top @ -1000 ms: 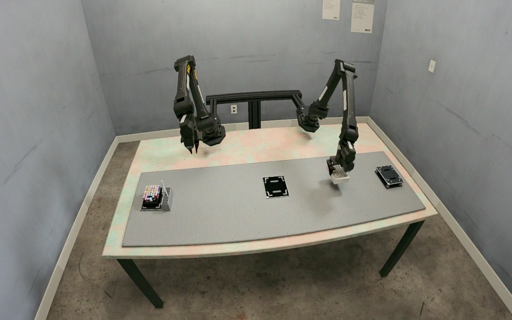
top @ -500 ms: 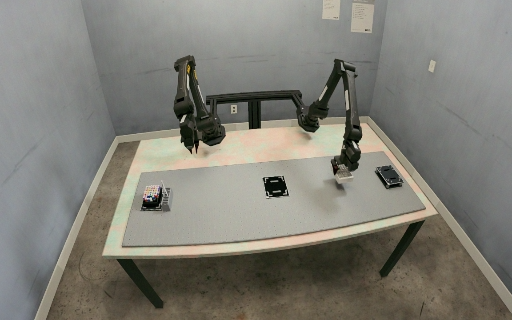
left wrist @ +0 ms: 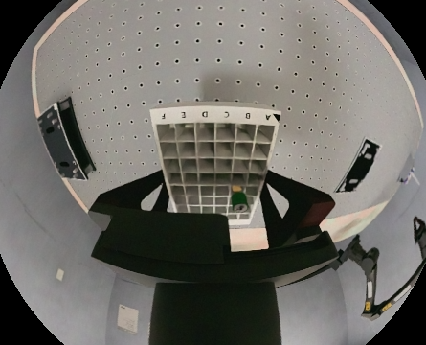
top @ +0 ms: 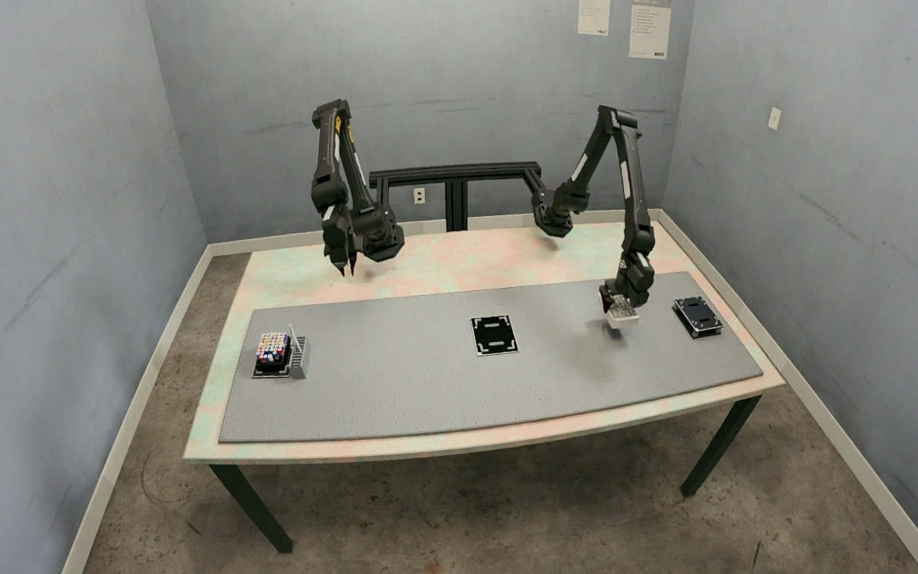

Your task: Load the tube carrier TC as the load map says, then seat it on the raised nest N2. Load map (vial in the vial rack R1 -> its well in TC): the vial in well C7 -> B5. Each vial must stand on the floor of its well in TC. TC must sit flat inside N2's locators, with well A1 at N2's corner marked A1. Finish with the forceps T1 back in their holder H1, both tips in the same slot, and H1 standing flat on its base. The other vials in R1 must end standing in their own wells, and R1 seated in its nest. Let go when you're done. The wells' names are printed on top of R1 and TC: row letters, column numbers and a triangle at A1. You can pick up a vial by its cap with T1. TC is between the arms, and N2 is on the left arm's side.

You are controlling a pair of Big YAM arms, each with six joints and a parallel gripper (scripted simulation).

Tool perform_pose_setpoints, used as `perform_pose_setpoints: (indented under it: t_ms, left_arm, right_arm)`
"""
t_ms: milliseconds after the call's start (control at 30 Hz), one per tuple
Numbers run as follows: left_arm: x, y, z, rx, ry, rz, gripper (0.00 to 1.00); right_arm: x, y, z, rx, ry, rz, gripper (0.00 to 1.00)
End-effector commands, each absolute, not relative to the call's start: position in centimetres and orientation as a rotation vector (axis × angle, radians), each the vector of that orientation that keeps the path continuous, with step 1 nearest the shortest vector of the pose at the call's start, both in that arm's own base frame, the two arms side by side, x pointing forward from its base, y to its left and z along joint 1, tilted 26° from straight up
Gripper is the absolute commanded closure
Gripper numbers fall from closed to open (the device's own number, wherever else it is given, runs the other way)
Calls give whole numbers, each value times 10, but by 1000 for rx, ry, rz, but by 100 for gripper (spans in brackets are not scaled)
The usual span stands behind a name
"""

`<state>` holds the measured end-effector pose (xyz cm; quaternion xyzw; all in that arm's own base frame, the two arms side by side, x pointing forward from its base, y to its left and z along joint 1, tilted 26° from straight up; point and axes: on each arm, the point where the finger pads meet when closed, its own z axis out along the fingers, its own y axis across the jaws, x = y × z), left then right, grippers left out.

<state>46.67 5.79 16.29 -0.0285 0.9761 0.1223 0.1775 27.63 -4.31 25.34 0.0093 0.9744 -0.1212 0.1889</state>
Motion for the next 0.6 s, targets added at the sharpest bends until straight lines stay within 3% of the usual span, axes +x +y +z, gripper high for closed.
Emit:
perform_pose_setpoints:
  t_ms: [0,567]
  left_arm:
    - [482,63,209,-63,2675,342,100]
    - [481,88,216,-62,2675,347,100]
  right_arm:
    - [281,-44,269,53,2705,-340,76]
    - [281,-44,269,53,2705,-340,76]
